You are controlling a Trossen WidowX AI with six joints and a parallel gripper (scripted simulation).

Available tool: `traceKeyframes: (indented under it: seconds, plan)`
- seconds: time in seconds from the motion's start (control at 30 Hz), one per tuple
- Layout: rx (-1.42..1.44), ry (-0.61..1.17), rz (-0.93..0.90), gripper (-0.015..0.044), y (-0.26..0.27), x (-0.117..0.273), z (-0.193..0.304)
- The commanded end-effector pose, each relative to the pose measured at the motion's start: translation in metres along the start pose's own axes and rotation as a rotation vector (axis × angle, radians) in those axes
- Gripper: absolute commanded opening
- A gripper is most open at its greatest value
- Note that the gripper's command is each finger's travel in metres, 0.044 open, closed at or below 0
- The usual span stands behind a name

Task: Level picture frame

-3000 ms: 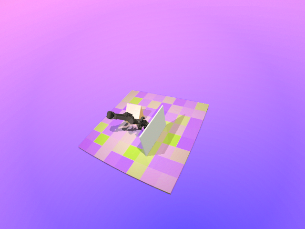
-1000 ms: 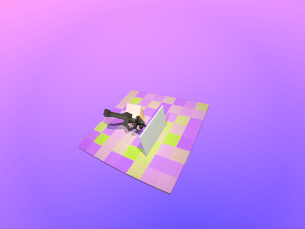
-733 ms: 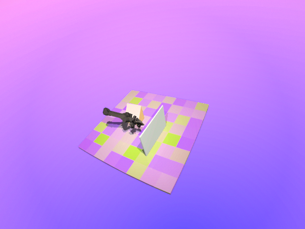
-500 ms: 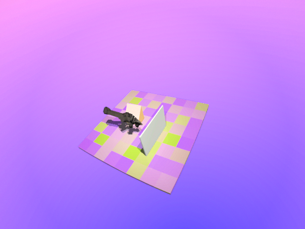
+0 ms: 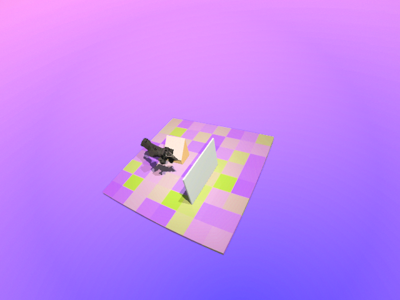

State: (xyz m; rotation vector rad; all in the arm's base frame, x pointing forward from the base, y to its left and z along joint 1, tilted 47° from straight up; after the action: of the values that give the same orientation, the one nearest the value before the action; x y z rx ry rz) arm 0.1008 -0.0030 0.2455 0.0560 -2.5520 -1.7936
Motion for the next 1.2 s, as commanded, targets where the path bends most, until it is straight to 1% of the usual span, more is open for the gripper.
traceKeyframes:
  seconds: [0.0, 0.03, 0.1, 1.17]
  plan:
    - [-0.015, 0.012, 0.009, 0.0260, -0.0004, 0.0084, 0.0020]
    - [-0.001, 0.003, 0.002, 0.0260, 0.0002, 0.0036, 0.0006]
    - [0.004, 0.013, 0.008, 0.0260, -0.0005, 0.0084, 0.0018]
    - [0.004, 0.013, 0.008, 0.0260, -0.0005, 0.0084, 0.0018]
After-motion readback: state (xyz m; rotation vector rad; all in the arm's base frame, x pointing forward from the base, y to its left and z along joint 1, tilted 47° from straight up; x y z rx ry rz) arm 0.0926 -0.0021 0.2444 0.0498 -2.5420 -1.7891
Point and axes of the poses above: the point midway between the two fingers, 35 mm back from their tips, its own x axis back along the fingers, its own y axis across the jaws, z = x × y, the point moved 9 cm from there along x, back along the fingers, and after that the axes turned 4 degrees about -x, right-handed, at the moved point
